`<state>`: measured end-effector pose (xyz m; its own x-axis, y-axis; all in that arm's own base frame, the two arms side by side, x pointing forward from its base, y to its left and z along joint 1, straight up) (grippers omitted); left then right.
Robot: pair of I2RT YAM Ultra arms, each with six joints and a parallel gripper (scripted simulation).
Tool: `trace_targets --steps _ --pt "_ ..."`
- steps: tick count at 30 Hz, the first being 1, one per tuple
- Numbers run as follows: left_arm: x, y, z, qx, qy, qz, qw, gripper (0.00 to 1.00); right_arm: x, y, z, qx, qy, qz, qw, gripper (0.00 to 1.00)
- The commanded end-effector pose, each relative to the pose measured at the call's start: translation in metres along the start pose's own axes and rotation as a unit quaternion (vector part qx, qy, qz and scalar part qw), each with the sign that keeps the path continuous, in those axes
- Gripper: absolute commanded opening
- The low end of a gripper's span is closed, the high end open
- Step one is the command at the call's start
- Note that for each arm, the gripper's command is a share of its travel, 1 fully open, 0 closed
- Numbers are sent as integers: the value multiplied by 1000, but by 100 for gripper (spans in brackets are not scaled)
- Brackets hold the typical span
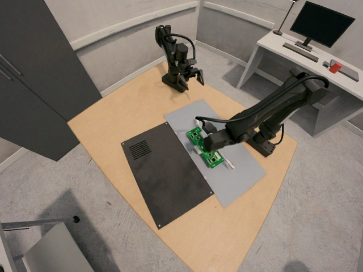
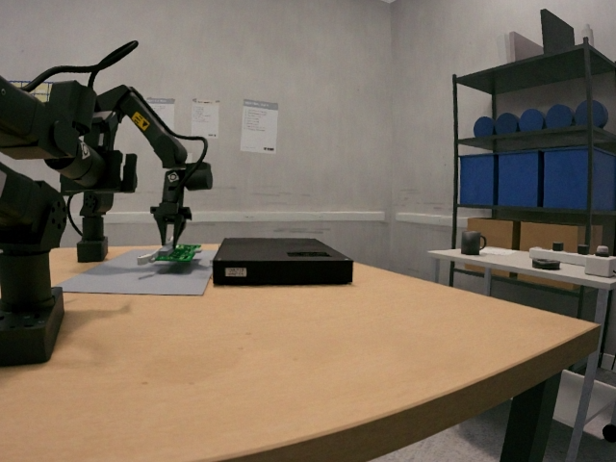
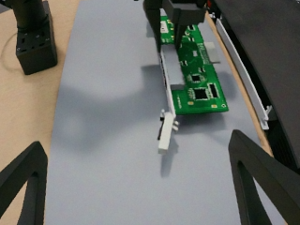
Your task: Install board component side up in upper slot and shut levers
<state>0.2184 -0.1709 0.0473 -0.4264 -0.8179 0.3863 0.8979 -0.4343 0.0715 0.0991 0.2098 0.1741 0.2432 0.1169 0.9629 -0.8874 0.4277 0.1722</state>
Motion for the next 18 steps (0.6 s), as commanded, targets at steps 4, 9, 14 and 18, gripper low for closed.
trace_targets --steps 4,9,14,18 --pt "3 18 8 12 -15 -1 1000 19 6 2 2 2 -14 -1 1000 100" --pt "3 18 10 17 -15 -3 1000 19 6 2 2 2 -14 -1 1000 100" --pt "12 24 12 10 -15 -1 1000 19 6 2 2 2 -14 -1 1000 100" --pt "12 36 12 34 -24 -20 999 19 6 2 2 2 -14 -1 1000 100"
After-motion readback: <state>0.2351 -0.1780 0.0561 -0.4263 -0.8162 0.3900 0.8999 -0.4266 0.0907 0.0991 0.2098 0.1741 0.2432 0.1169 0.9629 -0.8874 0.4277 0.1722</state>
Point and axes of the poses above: on each arm, the point where the finger pads meet when closed, its own z axis back along the fingers, its own y axis across the jaws, x = y × z, the point moved 4 cm from there along z, back along the fingers, and after that the axes turned 12 degrees about -z, right-handed, at the moved point
